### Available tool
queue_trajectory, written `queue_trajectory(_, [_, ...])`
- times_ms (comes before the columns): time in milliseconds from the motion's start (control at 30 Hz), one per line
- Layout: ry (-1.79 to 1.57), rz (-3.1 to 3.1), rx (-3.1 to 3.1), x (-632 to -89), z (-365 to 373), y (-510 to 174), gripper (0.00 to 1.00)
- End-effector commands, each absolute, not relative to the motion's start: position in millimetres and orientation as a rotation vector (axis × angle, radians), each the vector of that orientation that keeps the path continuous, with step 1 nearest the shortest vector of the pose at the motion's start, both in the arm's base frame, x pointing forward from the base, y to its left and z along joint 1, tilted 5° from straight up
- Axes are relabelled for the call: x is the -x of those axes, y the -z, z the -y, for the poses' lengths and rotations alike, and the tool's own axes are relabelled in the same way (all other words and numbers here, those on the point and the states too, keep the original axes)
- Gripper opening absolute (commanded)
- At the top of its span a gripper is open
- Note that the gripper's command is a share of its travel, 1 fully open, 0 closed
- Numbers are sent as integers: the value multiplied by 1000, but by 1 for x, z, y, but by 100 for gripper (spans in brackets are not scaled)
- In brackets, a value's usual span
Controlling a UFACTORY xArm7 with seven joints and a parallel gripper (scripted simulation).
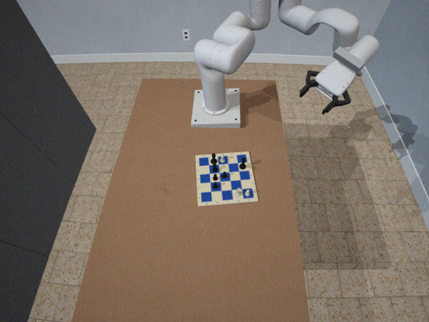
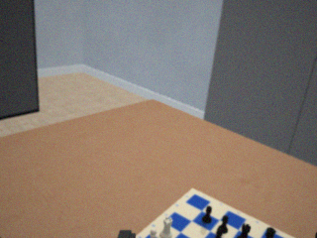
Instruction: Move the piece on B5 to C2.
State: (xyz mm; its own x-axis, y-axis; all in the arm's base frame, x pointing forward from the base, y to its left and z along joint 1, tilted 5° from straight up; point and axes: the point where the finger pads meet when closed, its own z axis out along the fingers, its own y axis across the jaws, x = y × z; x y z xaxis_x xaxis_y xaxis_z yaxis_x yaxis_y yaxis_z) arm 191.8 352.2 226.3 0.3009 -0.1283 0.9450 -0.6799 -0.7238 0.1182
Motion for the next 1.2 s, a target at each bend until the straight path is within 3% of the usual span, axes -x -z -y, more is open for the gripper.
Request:
queue_trajectory(0, [-1372,875,-2030,-214,-364,-189,100])
queue_trajectory(600, [-1023,1469,-1847,-261,-371,-35,100])
queue_trajectory(1167, [-978,1532,-1816,-263,-372,-23,100])
